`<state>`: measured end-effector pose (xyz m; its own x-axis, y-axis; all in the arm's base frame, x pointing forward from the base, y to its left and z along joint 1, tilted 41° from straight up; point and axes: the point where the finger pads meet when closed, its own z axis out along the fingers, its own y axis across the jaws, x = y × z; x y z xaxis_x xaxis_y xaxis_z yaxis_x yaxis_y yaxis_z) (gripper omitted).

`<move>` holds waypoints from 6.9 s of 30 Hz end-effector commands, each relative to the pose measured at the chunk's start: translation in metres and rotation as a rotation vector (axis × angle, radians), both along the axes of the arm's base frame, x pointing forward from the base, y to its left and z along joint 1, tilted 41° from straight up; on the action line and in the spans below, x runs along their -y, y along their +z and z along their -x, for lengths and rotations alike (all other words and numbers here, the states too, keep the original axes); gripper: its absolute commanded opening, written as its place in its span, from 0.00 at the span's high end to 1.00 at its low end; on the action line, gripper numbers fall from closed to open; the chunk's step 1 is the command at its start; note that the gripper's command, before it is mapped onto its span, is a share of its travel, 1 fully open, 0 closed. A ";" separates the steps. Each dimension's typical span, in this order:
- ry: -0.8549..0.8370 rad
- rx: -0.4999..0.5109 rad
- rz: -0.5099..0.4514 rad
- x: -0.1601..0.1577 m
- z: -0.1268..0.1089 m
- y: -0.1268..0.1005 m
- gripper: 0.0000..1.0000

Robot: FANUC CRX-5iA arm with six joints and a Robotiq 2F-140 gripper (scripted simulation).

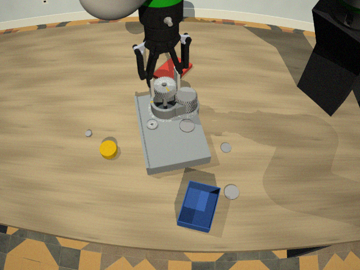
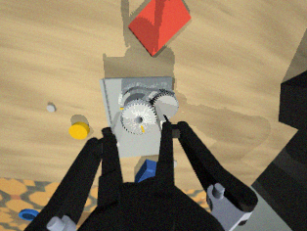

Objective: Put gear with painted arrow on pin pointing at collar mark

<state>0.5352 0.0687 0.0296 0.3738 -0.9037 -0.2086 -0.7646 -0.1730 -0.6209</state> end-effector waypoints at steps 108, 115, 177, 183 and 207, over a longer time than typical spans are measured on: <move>-0.705 -0.365 -0.490 -0.009 -0.012 -0.017 1.00; -0.705 -0.365 -0.490 -0.009 -0.012 -0.017 1.00; -0.705 -0.365 -0.490 -0.010 -0.014 -0.019 1.00; -0.705 -0.365 -0.490 -0.010 -0.014 -0.020 1.00; -0.705 -0.365 -0.490 -0.011 -0.016 -0.022 1.00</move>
<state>0.5507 0.0801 0.0077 -0.3919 -0.6769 -0.6230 -0.7555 0.6233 -0.2019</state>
